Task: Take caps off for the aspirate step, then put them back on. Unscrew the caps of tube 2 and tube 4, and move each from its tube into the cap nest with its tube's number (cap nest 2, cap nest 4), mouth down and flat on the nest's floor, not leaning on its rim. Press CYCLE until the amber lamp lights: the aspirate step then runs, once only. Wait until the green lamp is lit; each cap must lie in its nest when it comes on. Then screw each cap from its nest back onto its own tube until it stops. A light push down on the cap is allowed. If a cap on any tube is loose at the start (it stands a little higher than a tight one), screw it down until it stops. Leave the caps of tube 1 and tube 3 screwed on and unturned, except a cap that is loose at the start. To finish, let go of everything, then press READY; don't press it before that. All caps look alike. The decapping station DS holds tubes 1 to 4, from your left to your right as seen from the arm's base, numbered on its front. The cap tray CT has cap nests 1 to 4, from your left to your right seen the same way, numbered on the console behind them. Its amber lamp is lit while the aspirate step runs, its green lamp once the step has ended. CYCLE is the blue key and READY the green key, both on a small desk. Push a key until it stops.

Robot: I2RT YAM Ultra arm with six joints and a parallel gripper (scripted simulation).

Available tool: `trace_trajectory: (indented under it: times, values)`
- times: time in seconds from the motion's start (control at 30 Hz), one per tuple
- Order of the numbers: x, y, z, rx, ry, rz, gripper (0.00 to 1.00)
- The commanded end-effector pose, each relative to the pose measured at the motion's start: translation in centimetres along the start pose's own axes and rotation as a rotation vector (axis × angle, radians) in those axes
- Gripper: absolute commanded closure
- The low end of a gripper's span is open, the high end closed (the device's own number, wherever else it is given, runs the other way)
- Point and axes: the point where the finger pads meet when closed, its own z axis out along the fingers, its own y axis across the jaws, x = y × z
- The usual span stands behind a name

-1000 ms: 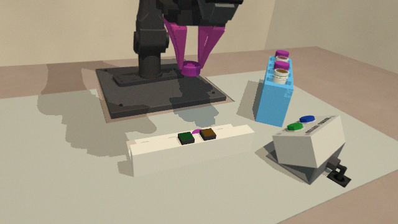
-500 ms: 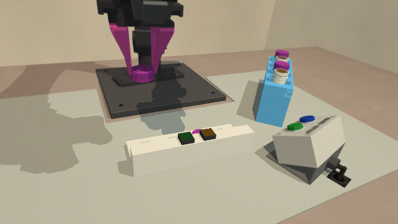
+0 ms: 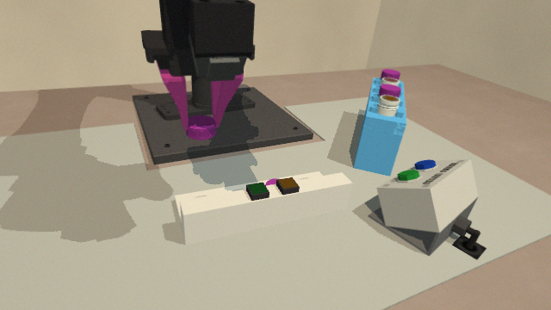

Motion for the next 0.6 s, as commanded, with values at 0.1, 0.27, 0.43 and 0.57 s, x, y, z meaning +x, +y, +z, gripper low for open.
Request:
trace_trajectory:
  times: [0.1, 0.27, 0.43, 0.57]
  values:
    - [-1.1, -0.3, 2.5, 0.01, -0.048, -0.004, 1.0]
    - [-1.2, -0.3, 4.0, 0.01, -0.048, -0.004, 1.0]
    - [-1.4, -0.3, 6.5, 0.01, -0.048, -0.004, 1.0]
    - [-1.6, -0.4, 8.5, 0.01, -0.048, -0.004, 1.0]
